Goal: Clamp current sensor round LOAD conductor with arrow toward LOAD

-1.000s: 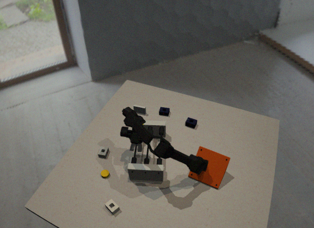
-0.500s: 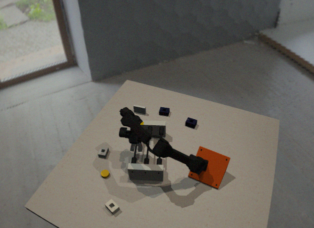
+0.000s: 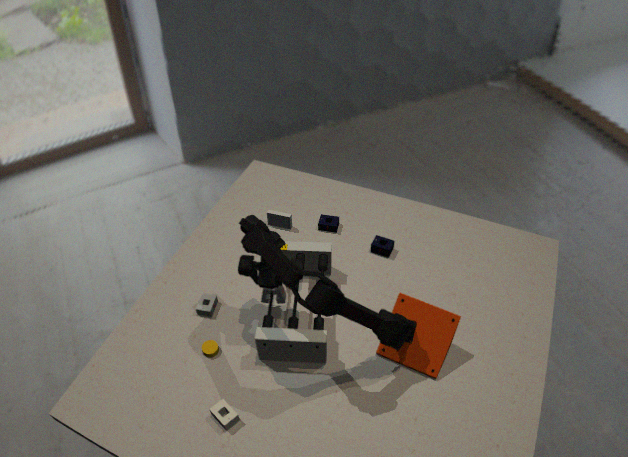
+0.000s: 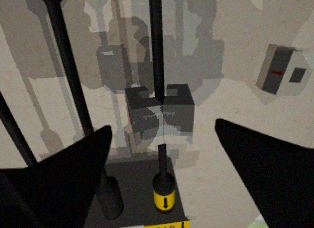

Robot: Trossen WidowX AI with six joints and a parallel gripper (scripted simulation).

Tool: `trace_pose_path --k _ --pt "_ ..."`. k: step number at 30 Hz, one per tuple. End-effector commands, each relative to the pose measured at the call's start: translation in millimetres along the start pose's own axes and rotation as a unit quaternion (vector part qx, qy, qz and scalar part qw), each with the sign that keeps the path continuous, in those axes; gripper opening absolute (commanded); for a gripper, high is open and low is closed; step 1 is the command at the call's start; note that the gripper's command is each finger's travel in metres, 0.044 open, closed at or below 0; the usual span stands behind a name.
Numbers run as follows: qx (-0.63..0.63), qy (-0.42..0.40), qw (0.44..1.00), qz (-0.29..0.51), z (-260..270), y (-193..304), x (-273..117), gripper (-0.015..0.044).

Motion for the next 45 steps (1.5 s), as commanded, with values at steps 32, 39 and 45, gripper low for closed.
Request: trace_pose_path --k 32,39,45 --pt "-0.002 -0.024 1.0 -0.001 -4 1 64 0.044" --pt "-0.007 -0.023 1.0 0.001 -5 1 60 0.0407" --pt "-0.007 -0.023 1.0 0.001 -5 1 60 0.0367"
Point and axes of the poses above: the point midway between the two fingers, 35 mm back from their tips, its own x axis out along the fingers, its own z axis across the jaws, y = z × x, the point moved 10 cm from there along -x, back along the fingers, and after that the axes turned 1 degree about x, right-handed, at the moved point
